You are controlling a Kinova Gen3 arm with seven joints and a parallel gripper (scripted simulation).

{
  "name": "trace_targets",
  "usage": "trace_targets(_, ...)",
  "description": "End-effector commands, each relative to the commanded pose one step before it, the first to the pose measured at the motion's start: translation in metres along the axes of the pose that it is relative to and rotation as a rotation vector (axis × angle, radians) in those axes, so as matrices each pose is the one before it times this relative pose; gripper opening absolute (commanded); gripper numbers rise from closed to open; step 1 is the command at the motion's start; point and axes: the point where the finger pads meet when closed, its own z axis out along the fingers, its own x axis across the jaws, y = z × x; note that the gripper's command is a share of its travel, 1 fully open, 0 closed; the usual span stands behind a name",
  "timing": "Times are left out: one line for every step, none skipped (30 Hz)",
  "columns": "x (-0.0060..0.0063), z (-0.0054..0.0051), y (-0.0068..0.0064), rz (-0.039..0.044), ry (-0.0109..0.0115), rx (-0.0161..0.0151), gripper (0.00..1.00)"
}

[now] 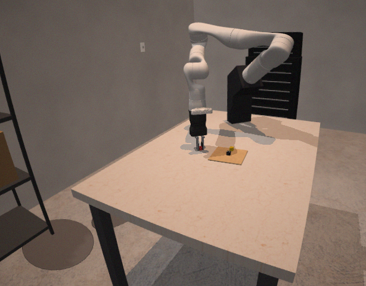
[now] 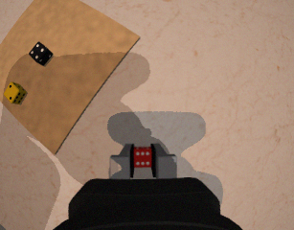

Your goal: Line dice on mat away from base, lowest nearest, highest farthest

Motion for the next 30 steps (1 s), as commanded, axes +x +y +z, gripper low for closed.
trace_targets(0.00071, -0.00066, -0.00005, -0.00016, 0.00173, -0.00002, 0.34)
trace_targets(0.00000, 0.00000, 0.00000, 0.00000, 0.00000, 0.00000, 0.34)
trace_targets(0.00000, 0.00000, 0.00000, 0.00000, 0.00000, 0.00000, 0.34)
trace_targets(0.00000, 0.00000, 0.00000, 0.00000, 0.00000, 0.00000, 0.34)
trace_targets(0.00000, 0.00000, 0.00000, 0.00000, 0.00000, 0.00000, 0.34)
trace_targets(0.00000, 0.00000, 0.00000, 0.00000, 0.00000, 0.00000, 0.34)
trace_targets(0.00000, 0.00000, 0.00000, 0.00000, 0.00000, 0.00000, 0.34)
trace_targets(0.00000, 0.00000, 0.00000, 0.00000, 0.00000, 0.00000, 0.34)
trace_targets(0.00000, 0.00000, 0.00000, 0.00000, 0.00000, 0.00000, 0.34)
trace_targets(0.00000, 0.00000, 0.00000, 0.00000, 0.00000, 0.00000, 0.34)
trace_targets(0.00000, 0.00000, 0.00000, 0.00000, 0.00000, 0.00000, 0.34)
trace_targets(0.00000, -0.00005, 0.00000, 0.00000, 0.00000, 0.00000, 0.34)
trace_targets(0.00000, -0.00033, 0.00000, 0.00000, 0.00000, 0.00000, 0.34)
trace_targets(0.00000, -0.00083, 0.00000, 0.00000, 0.00000, 0.00000, 0.34)
trace_targets(0.00000, -0.00149, 0.00000, 0.00000, 0.00000, 0.00000, 0.34)
trace_targets(-0.00001, -0.00225, 0.00000, -0.00001, -0.00001, 0.00000, 0.34)
trace_targets(0.00001, -0.00305, 0.00000, 0.00001, 0.00000, 0.00000, 0.34)
trace_targets(0.00000, -0.00385, 0.00000, 0.00000, 0.00000, 0.00000, 0.34)
trace_targets(0.00000, -0.00461, 0.00000, 0.00000, 0.00000, 0.00000, 0.34)
trace_targets(0.00000, -0.00529, 0.00000, 0.00000, 0.00000, 0.00000, 0.34)
trace_targets(0.00000, -0.00586, 0.00000, 0.00000, 0.00000, 0.00000, 0.34)
trace_targets(0.00000, -0.00632, 0.00000, 0.00000, 0.00000, 0.00000, 0.34)
trace_targets(0.00000, 0.00000, 0.00000, 0.00000, 0.00000, 0.00000, 0.34)
trace_targets(0.00000, 0.00000, 0.00000, 0.00000, 0.00000, 0.00000, 0.34)
trace_targets(0.00000, -0.00665, 0.00000, 0.00000, 0.00000, 0.00000, 0.34)
trace_targets(0.00001, -0.00683, 0.00000, 0.00001, 0.00000, 0.00000, 0.34)
trace_targets(-0.00001, -0.00687, 0.00000, 0.00000, 0.00000, 0.00000, 0.34)
trace_targets(0.00000, -0.00677, 0.00000, 0.00000, 0.00000, 0.00000, 0.34)
trace_targets(0.00000, -0.00653, 0.00000, 0.00000, 0.00000, 0.00000, 0.34)
trace_targets(0.00000, -0.00615, 0.00000, 0.00000, 0.00000, 0.00000, 0.34)
